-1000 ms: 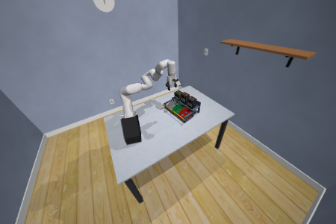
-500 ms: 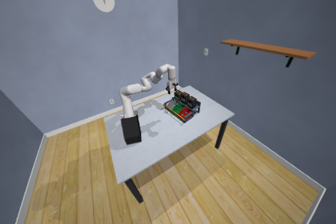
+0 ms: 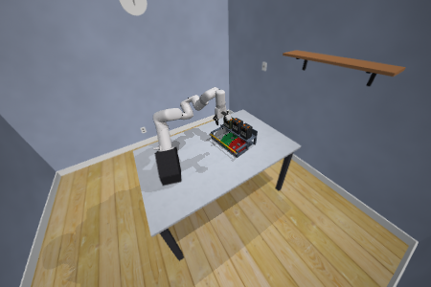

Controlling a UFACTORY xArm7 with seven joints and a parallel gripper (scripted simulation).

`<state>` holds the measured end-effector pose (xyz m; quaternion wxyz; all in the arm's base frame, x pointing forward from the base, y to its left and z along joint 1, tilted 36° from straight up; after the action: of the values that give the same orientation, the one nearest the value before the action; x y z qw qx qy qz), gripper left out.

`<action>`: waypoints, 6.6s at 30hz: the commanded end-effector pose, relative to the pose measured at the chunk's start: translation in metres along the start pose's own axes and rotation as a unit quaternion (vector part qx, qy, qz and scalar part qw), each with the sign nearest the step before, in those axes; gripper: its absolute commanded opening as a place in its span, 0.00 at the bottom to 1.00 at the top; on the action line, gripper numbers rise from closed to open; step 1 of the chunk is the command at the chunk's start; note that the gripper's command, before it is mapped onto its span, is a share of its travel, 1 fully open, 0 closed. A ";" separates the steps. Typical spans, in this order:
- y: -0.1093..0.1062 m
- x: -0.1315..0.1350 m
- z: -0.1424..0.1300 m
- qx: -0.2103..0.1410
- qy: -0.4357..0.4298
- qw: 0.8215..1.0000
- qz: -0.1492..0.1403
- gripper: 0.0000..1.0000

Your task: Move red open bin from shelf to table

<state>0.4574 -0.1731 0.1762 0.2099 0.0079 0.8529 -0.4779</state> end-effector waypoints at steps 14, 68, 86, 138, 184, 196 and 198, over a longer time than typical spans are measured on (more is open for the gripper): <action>0.060 -0.001 0.002 0.004 0.000 1.000 0.004 1.00; 0.070 -0.001 0.002 0.004 0.000 1.000 0.005 1.00; 0.067 -0.001 0.002 0.004 0.000 1.000 0.005 1.00; 0.165 -0.002 0.002 0.004 0.000 1.000 0.005 1.00; 0.147 -0.002 0.002 0.004 0.000 1.000 0.005 1.00; 0.147 -0.002 0.002 0.004 0.000 1.000 0.005 1.00; 0.146 -0.002 0.002 0.004 0.000 1.000 0.005 1.00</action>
<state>0.4913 -0.0932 0.0551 0.2112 0.0109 0.8518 -0.4793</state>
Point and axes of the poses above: the point where the finger pads meet when closed, its own y axis out along the fingers, its own x axis across the jaws, z = x × y, the point moved 4 cm from there along -y, back along the fingers, and after that the axes turned 13 degrees about -y, right-handed, at the moved point
